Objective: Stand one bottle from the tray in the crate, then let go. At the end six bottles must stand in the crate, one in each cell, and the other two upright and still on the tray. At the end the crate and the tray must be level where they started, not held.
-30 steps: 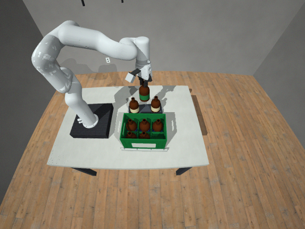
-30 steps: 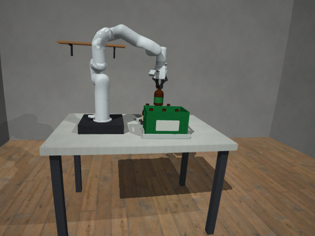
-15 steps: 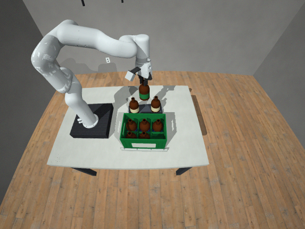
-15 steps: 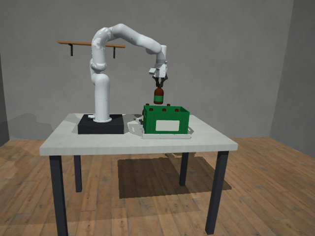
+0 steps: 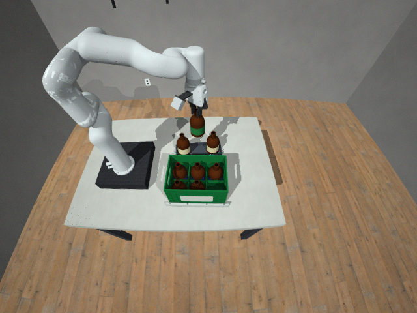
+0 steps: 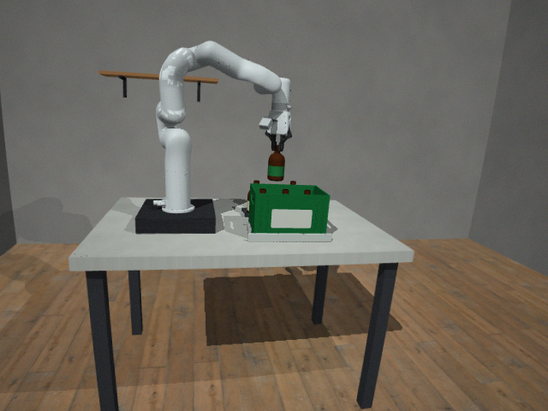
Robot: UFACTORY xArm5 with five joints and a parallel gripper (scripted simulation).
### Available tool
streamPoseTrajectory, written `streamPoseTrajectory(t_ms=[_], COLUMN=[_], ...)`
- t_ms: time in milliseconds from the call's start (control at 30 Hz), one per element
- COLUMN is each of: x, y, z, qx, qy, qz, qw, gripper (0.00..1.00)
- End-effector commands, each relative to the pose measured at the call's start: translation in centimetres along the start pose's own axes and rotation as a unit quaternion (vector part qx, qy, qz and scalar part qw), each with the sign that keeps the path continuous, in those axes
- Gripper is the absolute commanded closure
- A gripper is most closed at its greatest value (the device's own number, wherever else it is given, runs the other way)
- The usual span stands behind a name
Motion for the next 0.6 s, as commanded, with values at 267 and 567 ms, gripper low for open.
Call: streamPoseTrajectory(t_ms=[267, 567], x=[-0.05, -0.04], y=[-0.03, -0.03], z=[-0.20, -0.61], qx=[0.001, 0.001], qy=[-0.002, -0.002], qz=[0.000, 0.000], qw=[1.000, 1.000], gripper=[1.00, 1.00])
Point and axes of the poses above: the point where the finger pads meet when closed, its own z axis out along the fingers, its own y axis across the jaws, x = y × z, the point moved 7 cm from there along -z, back along the fingers, and after that the axes turned 2 degrees about -z, right-handed, at the moved point
